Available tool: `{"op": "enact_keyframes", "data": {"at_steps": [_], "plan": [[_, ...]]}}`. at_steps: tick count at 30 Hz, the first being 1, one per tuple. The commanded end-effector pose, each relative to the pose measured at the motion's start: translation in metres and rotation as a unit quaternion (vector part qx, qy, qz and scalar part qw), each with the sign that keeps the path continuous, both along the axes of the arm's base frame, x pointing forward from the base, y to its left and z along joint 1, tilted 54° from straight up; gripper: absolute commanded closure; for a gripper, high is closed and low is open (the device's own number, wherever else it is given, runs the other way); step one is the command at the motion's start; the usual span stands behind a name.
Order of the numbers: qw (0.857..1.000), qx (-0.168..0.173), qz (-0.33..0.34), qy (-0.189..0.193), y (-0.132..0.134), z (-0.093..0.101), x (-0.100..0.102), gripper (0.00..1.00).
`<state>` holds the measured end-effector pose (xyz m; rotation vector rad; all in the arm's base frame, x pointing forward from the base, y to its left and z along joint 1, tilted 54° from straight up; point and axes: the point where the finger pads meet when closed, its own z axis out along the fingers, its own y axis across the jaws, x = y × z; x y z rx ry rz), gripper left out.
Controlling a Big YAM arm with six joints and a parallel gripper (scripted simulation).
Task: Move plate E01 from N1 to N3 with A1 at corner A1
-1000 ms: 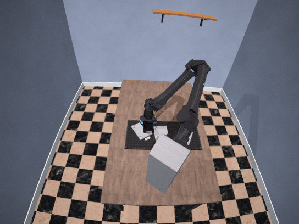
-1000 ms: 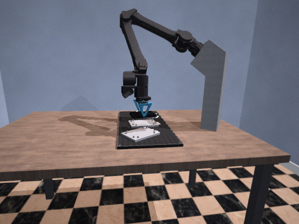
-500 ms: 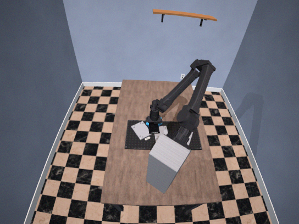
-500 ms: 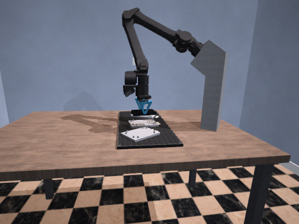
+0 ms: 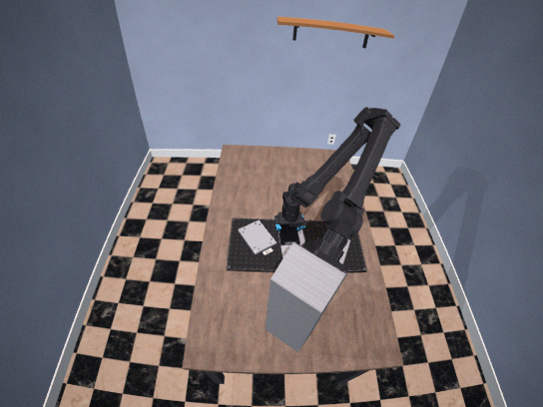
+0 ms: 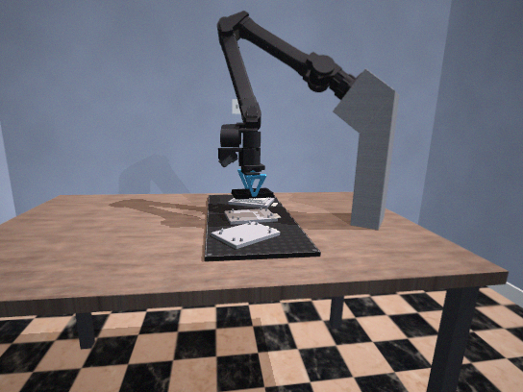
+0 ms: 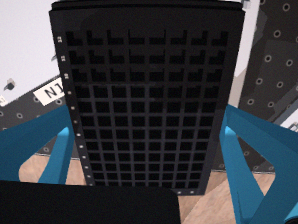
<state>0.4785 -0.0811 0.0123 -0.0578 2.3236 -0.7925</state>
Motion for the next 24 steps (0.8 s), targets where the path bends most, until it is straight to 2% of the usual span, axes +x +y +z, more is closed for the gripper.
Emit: {"op": "enact_keyframes", "data": {"at_steps": [1, 9, 11, 24], "plan": [[1.000, -0.007, 0.000, -0.007, -0.009, 0.011, -0.004, 1.00], [1.000, -0.007, 0.000, -0.003, -0.030, 0.019, -0.016, 1.00], [1.000, -0.008, 0.000, -0.007, -0.031, 0.025, -0.007, 1.00], [1.000, -0.003, 0.009, -0.010, -0.017, 0.025, -0.002, 1.00]]}}
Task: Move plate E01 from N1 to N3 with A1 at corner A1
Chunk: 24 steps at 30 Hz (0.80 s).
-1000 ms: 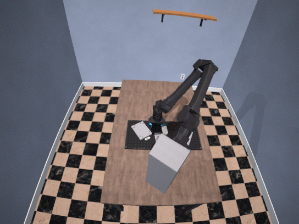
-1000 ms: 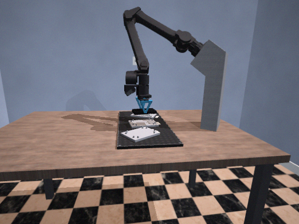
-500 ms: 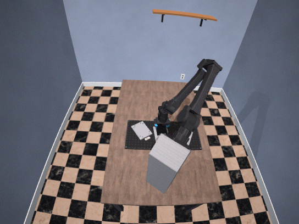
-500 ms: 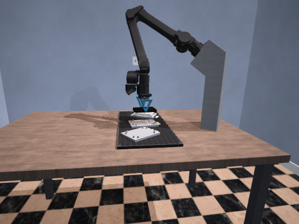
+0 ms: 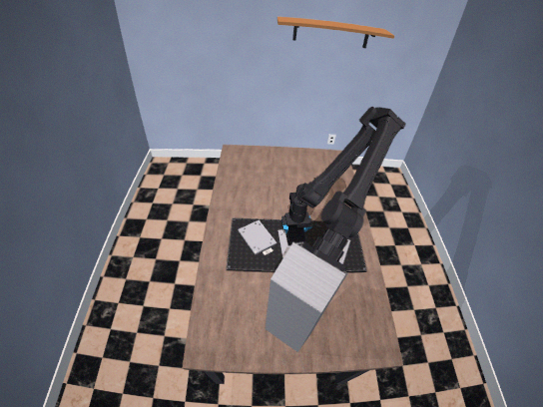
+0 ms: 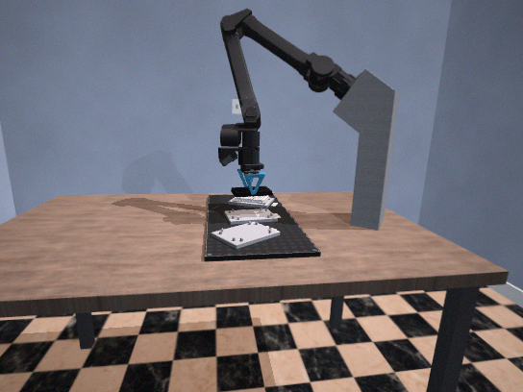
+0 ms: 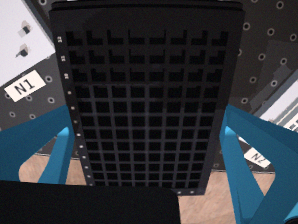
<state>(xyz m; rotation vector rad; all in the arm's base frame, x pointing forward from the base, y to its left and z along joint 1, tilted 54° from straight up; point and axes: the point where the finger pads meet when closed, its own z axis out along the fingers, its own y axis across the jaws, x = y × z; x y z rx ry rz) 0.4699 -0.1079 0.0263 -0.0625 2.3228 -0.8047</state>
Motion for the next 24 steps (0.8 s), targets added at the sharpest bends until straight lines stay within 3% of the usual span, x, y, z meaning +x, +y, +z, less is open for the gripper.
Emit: {"op": "enact_keyframes", "data": {"at_steps": [1, 24], "plan": [[1.000, 0.002, 0.009, -0.011, 0.011, 0.010, 0.006, 1.00], [1.000, 0.001, 0.011, -0.005, 0.013, 0.000, 0.009, 1.00]]}}
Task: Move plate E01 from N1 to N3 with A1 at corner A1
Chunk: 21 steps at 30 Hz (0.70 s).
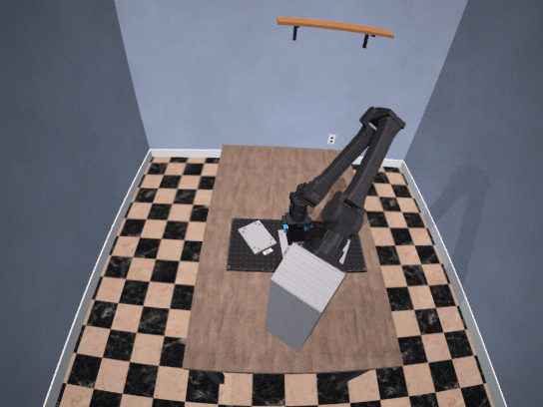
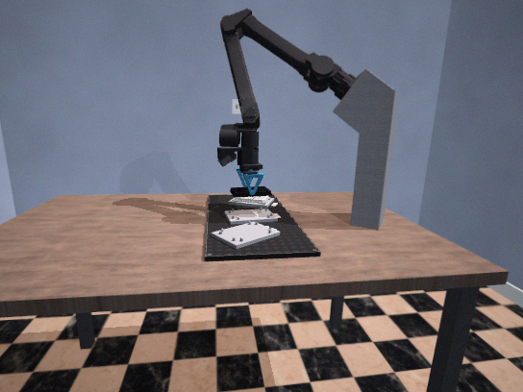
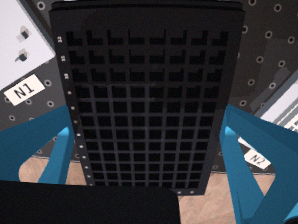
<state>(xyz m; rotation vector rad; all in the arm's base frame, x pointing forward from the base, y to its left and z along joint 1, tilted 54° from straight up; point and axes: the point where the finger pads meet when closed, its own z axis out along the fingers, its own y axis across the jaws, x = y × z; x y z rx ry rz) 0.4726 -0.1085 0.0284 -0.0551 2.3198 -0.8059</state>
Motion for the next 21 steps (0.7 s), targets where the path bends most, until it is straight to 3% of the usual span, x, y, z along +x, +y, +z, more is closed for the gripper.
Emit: {"op": "enact_keyframes", "data": {"at_steps": [1, 4, 7, 21], "plan": [[1.000, -0.001, 0.016, -0.004, 0.013, -0.003, 0.009, 1.00], [1.000, -0.002, 0.018, -0.002, 0.012, -0.004, 0.010, 1.00], [1.000, -0.002, 0.003, -0.002, -0.005, -0.007, 0.009, 1.00], [1.000, -0.002, 0.003, -0.001, -0.018, -0.020, 0.018, 1.00]]}}
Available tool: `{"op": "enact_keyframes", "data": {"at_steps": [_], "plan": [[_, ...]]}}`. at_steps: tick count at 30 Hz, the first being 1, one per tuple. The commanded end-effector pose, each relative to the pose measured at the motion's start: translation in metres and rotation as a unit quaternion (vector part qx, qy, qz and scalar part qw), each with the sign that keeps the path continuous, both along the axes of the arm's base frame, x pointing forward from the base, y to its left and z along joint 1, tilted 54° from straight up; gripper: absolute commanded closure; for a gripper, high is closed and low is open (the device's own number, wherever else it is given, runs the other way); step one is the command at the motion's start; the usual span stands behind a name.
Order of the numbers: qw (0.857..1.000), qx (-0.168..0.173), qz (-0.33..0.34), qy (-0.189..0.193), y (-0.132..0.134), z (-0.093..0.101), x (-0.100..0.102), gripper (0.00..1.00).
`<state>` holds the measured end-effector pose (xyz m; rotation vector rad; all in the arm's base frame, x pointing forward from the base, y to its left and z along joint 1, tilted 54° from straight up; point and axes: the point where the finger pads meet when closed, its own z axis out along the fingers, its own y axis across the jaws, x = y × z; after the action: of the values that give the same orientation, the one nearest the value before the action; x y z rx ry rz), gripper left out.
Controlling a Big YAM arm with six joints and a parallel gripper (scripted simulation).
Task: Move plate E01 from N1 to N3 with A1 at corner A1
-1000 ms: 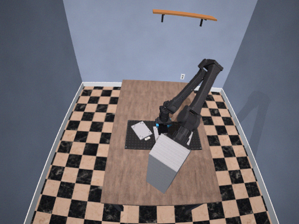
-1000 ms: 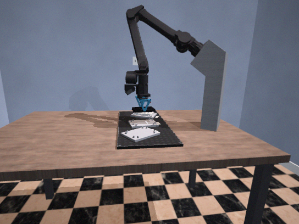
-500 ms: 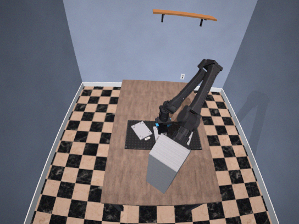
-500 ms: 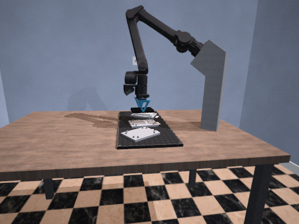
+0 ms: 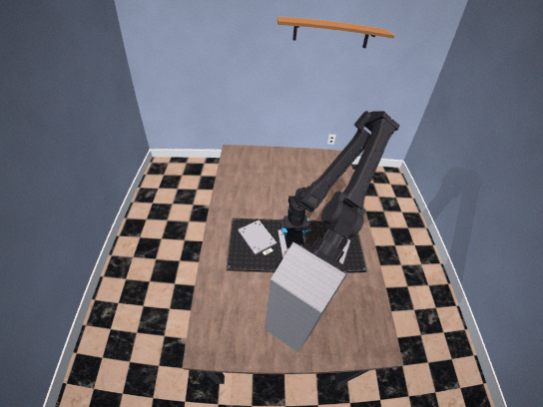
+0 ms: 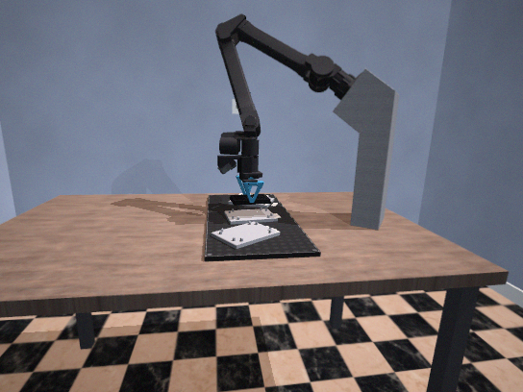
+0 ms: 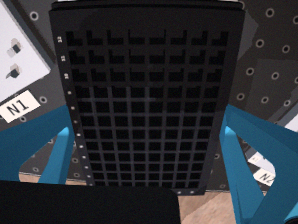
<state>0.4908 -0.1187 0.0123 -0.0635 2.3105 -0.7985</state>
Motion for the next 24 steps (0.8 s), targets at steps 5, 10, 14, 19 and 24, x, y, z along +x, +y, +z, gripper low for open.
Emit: {"op": "enact_keyframes", "data": {"at_steps": [5, 10, 14, 19, 24], "plan": [[1.000, -0.003, -0.002, 0.003, -0.012, -0.009, 0.005, 1.00], [1.000, -0.003, -0.002, 0.003, -0.017, -0.015, 0.009, 1.00], [1.000, -0.003, -0.002, 0.003, -0.021, -0.019, 0.012, 1.00], [1.000, -0.003, -0.002, 0.003, -0.024, -0.022, 0.015, 1.00], [1.000, -0.003, -0.002, 0.003, -0.029, -0.027, 0.020, 1.00]]}}
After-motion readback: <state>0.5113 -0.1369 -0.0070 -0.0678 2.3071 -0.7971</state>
